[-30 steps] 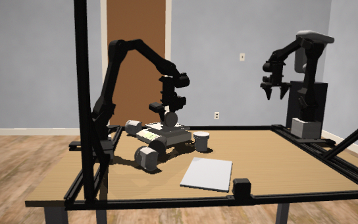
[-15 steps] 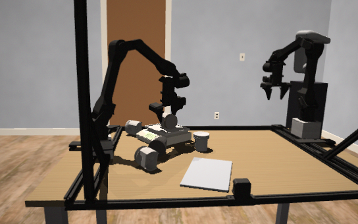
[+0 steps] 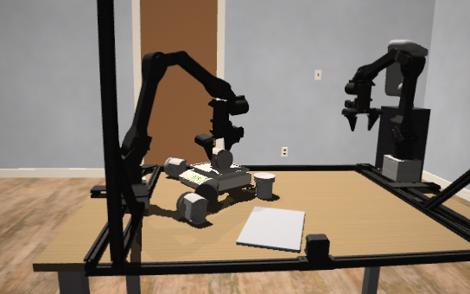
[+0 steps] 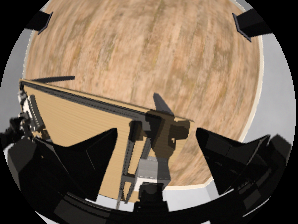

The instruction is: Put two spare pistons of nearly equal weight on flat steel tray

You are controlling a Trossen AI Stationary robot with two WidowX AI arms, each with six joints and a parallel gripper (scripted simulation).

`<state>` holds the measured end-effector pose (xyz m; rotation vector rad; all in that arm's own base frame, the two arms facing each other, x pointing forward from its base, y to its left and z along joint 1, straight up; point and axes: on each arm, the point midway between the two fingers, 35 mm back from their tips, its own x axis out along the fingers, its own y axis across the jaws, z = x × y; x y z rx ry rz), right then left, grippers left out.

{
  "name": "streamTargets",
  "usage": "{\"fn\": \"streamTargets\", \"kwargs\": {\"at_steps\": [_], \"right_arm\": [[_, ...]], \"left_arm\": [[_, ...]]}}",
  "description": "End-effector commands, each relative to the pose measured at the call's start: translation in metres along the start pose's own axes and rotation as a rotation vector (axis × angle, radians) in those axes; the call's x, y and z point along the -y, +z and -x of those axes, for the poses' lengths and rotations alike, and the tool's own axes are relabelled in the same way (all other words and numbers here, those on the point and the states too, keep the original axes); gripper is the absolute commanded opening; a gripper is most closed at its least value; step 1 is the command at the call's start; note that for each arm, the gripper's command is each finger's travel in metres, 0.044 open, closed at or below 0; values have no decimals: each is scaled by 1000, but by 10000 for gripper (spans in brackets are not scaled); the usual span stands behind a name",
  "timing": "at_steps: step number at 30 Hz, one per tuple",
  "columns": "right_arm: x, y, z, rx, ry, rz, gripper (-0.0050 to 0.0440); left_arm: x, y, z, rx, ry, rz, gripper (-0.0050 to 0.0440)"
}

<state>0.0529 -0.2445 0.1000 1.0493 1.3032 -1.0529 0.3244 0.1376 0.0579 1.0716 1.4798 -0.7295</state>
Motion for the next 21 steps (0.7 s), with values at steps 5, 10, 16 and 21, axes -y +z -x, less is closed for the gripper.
{"fn": "streamTargets", "kwargs": {"at_steps": [5,10,16,21], "right_arm": [[0,0,0,-1,2,2,440],[0,0,0,-1,2,2,440],[0,0,0,-1,2,2,440],[0,0,0,-1,2,2,440]], "left_arm": [[-3,0,15,-2,14,4,378],[-3,0,21,-2,14,4,378],[-3,0,31,-2,14,4,378],[-3,0,40,-2,14,4,378]]}}
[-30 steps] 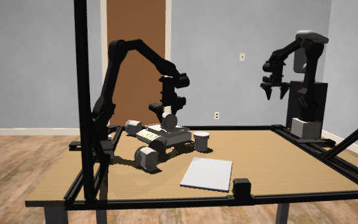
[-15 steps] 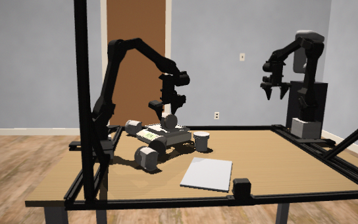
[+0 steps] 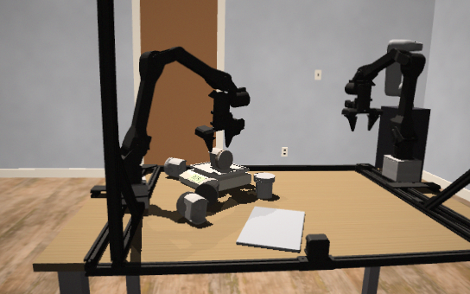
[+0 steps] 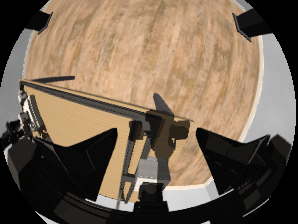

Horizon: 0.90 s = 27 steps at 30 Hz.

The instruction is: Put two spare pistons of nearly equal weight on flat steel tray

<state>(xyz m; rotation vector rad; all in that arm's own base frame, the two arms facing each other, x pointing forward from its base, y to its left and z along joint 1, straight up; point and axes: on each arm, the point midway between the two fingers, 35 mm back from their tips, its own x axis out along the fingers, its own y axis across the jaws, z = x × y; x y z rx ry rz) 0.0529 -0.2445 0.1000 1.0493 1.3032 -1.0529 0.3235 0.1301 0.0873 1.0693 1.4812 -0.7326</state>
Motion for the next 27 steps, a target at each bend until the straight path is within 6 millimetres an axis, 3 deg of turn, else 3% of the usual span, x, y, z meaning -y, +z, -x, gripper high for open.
{"fn": "streamTargets", "kwargs": {"at_steps": [1,24,27], "right_arm": [[0,0,0,-1,2,2,440],[0,0,0,-1,2,2,440],[0,0,0,-1,2,2,440]], "left_arm": [[-3,-1,9,-3,17,4,378],[-5,-4,46,-7,25,7,378],[-5,-4,46,-3,12,85,378]]}}
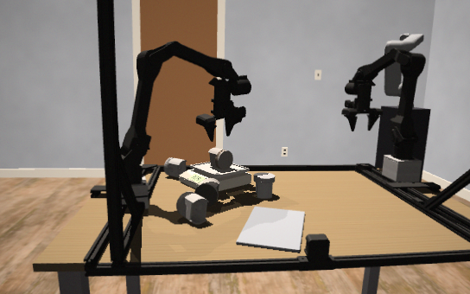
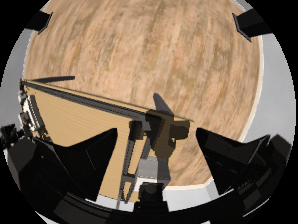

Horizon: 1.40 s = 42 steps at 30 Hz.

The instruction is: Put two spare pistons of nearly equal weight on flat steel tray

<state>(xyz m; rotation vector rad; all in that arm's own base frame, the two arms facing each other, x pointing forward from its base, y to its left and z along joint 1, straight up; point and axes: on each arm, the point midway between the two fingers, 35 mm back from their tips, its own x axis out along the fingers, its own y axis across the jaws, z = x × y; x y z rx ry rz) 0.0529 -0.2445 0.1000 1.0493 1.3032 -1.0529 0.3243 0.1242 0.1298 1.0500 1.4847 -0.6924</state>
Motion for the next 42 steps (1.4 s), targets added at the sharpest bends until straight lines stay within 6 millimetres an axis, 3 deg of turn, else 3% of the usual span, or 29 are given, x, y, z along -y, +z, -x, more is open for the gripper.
{"fn": "streamTargets", "kwargs": {"at_steps": [1,42], "right_arm": [[0,0,0,-1,2,2,440],[0,0,0,-1,2,2,440]], "left_arm": [[-2,-1,3,1,-5,74,378],[-2,-1,3,47,-167,1019,378]]}}
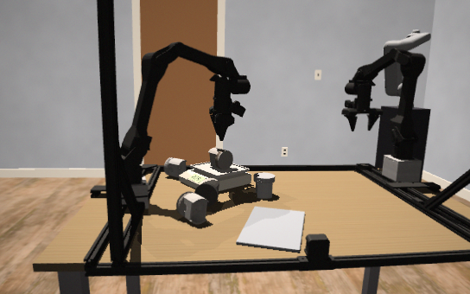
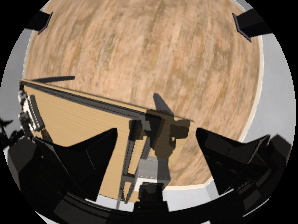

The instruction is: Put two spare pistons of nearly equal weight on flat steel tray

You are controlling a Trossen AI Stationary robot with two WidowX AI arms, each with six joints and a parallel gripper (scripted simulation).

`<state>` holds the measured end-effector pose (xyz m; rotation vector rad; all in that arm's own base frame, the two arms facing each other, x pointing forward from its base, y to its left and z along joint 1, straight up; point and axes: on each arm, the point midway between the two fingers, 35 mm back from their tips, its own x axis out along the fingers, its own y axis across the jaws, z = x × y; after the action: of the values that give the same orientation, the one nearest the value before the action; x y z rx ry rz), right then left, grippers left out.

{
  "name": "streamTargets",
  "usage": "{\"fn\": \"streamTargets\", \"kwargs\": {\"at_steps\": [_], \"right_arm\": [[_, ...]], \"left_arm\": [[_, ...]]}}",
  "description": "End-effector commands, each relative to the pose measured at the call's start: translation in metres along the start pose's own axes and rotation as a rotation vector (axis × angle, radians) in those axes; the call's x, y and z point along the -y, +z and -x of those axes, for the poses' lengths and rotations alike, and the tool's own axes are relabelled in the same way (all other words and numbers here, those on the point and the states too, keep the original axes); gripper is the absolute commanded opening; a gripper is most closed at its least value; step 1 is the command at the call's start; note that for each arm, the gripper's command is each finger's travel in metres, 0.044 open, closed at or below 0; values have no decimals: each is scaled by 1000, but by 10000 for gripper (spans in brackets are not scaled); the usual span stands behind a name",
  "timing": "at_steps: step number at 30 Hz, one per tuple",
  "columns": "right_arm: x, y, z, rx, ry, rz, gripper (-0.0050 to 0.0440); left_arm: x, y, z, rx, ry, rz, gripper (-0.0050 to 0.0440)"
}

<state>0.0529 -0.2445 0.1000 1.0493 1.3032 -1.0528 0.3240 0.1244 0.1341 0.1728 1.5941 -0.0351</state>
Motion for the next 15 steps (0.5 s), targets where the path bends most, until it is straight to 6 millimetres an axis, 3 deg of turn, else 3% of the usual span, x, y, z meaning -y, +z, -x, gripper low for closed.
{"fn": "streamTargets", "kwargs": {"at_steps": [1,15], "right_arm": [[0,0,0,-1,2,1,440],[0,0,0,-1,2,1,440]], "left_arm": [[-1,2,-1,2,-13,46,378],[-1,2,-1,17,-76,414,378]]}}
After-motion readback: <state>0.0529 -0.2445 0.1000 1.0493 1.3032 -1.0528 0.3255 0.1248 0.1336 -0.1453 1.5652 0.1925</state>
